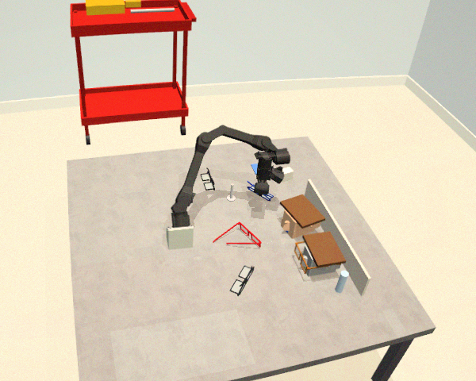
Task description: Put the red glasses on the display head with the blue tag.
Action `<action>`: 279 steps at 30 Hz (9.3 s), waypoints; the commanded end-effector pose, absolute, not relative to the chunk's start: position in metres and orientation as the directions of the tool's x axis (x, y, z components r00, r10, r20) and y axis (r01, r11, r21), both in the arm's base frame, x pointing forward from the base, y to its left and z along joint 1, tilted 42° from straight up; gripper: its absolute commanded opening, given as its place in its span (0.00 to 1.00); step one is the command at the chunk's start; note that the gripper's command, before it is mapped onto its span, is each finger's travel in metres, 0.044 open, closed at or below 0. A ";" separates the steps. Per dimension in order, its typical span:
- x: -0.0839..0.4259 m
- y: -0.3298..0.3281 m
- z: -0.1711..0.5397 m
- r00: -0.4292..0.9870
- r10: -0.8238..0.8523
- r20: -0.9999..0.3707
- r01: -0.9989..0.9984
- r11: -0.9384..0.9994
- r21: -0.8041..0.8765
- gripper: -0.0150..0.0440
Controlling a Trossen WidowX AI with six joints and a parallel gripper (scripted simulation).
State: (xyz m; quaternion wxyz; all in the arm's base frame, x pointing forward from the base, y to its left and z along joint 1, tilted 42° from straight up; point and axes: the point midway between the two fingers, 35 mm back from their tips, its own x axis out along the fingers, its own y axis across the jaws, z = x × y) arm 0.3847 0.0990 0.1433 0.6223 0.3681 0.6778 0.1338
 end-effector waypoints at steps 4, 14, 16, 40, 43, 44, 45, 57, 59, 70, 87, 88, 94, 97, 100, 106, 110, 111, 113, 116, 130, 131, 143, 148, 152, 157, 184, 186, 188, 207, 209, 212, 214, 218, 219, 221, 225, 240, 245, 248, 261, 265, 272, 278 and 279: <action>0.385 0.099 0.144 0.047 0.665 -0.746 0.321 0.697 0.641 0.55; 0.327 0.136 0.193 0.098 0.654 -0.750 -0.675 0.597 0.433 0.25; 0.312 0.145 0.202 0.107 0.655 -0.749 -0.831 0.472 0.294 0.25; 0.170 0.181 0.212 0.024 0.677 -0.736 -0.336 -0.688 -0.644 0.25; 0.169 0.181 0.212 0.023 0.677 -0.736 -0.328 -0.690 -0.645 0.25; 0.169 0.181 0.212 0.023 0.677 -0.736 -0.328 -0.690 -0.645 0.25; 0.169 0.181 0.212 0.023 0.677 -0.736 -0.328 -0.690 -0.645 0.25; 0.169 0.182 0.211 0.023 0.677 -0.736 -0.328 -0.690 -0.645 0.25; 0.169 0.183 0.210 0.023 0.677 -0.736 -0.328 -0.690 -0.645 0.25; 0.171 0.195 0.197 0.023 0.676 -0.736 -0.328 -0.691 -0.644 0.25; 0.171 0.214 0.177 0.023 0.678 -0.735 -0.328 -0.689 -0.646 0.25; 0.171 0.215 0.176 0.023 0.678 -0.735 -0.328 -0.689 -0.646 0.25; 0.170 0.221 0.169 0.023 0.680 -0.733 -0.329 -0.687 -0.648 0.25; 0.170 0.222 0.169 0.023 0.680 -0.733 -0.329 -0.687 -0.648 0.25; 0.170 0.222 0.169 0.023 0.680 -0.733 -0.329 -0.687 -0.648 0.25; 0.171 0.224 0.170 0.023 0.680 -0.733 -0.329 -0.687 -0.648 0.25; 0.172 0.225 0.172 0.023 0.680 -0.733 -0.329 -0.687 -0.648 0.25; 0.172 0.226 0.173 0.023 0.680 -0.733 -0.329 -0.687 -0.648 0.25; 0.173 0.226 0.173 0.023 0.680 -0.733 -0.328 -0.687 -0.648 0.25; 0.173 0.228 0.175 0.023 0.680 -0.733 -0.328 -0.687 -0.648 0.25; 0.176 0.233 0.180 0.023 0.681 -0.732 -0.328 -0.687 -0.649 0.25; 0.176 0.234 0.181 0.023 0.681 -0.732 -0.328 -0.687 -0.649 0.25; 0.179 0.239 0.186 0.023 0.681 -0.732 -0.328 -0.686 -0.649 0.25; 0.180 0.241 0.188 0.023 0.681 -0.732 -0.328 -0.686 -0.649 0.25; 0.181 0.242 0.189 0.023 0.681 -0.731 -0.328 -0.686 -0.650 0.25; 0.182 0.244 0.191 0.024 0.682 -0.731 -0.328 -0.686 -0.650 0.25; 0.186 0.253 0.202 0.024 0.682 -0.731 -0.327 -0.685 -0.651 0.25; 0.185 0.241 0.204 0.024 0.679 -0.734 -0.326 -0.688 -0.648 0.25; 0.183 0.223 0.206 0.023 0.676 -0.736 -0.326 -0.691 -0.645 0.25; 0.174 0.187 0.215 0.036 0.679 -0.734 -0.327 -0.686 -0.650 0.59; 0.174 0.187 0.215 0.036 0.679 -0.734 -0.327 -0.686 -0.650 0.59; 0.174 0.187 0.215 0.036 0.679 -0.734 -0.327 -0.686 -0.650 0.59; 0.174 0.187 0.215 0.036 0.679 -0.734 -0.327 -0.686 -0.650 0.59; 0.181 0.181 0.210 0.048 0.669 -0.742 -0.355 -0.683 -0.639 0.59; 0.189 0.173 0.204 0.061 0.657 -0.751 -0.389 -0.677 -0.624 0.59; 0.206 0.153 0.190 0.088 0.628 -0.773 -0.473 -0.657 -0.588 0.59; 0.235 0.113 0.161 0.108 0.583 -0.805 -0.613 -0.599 -0.516 0.59; 0.270 -0.017 0.028 0.023 0.664 -0.747 -0.900 -0.312 -0.305 0.59; 0.270 -0.017 0.028 0.023 0.664 -0.747 -0.900 -0.312 -0.305 0.46; 0.270 -0.017 0.028 0.023 0.664 -0.747 -0.900 -0.312 -0.305 0.46; 0.272 -0.010 0.020 0.024 0.664 -0.748 -0.900 -0.312 -0.305 0.46; 0.273 -0.006 0.016 0.024 0.664 -0.748 -0.900 -0.312 -0.305 0.46; 0.275 0.002 0.007 0.024 0.664 -0.748 -0.900 -0.311 -0.305 0.46; 0.276 0.009 0.000 0.024 0.664 -0.747 -0.900 -0.311 -0.306 0.46; 0.276 0.010 -0.001 0.024 0.664 -0.747 -0.900 -0.311 -0.306 0.46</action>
